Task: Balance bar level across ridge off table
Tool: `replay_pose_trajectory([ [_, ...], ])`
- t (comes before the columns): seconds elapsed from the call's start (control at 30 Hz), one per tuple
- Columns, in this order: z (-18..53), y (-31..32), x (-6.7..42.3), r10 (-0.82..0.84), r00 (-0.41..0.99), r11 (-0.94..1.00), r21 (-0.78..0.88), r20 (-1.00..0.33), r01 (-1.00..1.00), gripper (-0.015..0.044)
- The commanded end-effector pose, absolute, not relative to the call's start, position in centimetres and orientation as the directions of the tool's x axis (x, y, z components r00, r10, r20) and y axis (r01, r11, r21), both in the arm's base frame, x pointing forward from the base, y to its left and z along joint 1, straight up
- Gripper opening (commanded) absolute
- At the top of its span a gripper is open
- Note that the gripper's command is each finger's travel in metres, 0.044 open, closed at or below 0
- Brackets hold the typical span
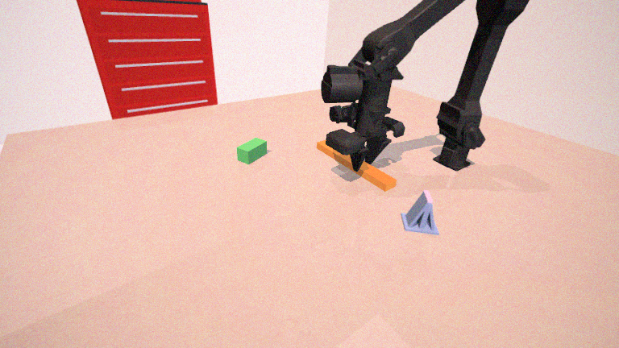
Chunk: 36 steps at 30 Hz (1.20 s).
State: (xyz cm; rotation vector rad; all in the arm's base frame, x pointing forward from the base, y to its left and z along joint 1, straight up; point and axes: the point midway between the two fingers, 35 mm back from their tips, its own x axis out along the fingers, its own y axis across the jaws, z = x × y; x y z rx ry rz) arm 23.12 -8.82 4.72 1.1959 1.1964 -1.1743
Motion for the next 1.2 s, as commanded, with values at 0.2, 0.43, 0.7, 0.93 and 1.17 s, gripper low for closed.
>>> replay_pose_trajectory([
  [0.2,5.1,-8.9,23.2,-0.008,0.027,0.026,0.026,-1.000,0.999,0.0006],
  [0.43,6.8,-9.0,23.5,-0.008,0.027,0.026,0.026,-1.000,0.999,0.0000],
  [0.7,8.8,-9.0,23.6,-0.009,0.026,0.025,0.026,-1.000,0.999,0.0000],
  [0.93,10.6,-9.0,23.6,-0.009,0.026,0.024,0.026,-1.000,0.999,0.0000],
  [1.17,12.4,-9.0,23.4,-0.009,0.026,0.024,0.025,-1.000,0.999,0.0000],
])
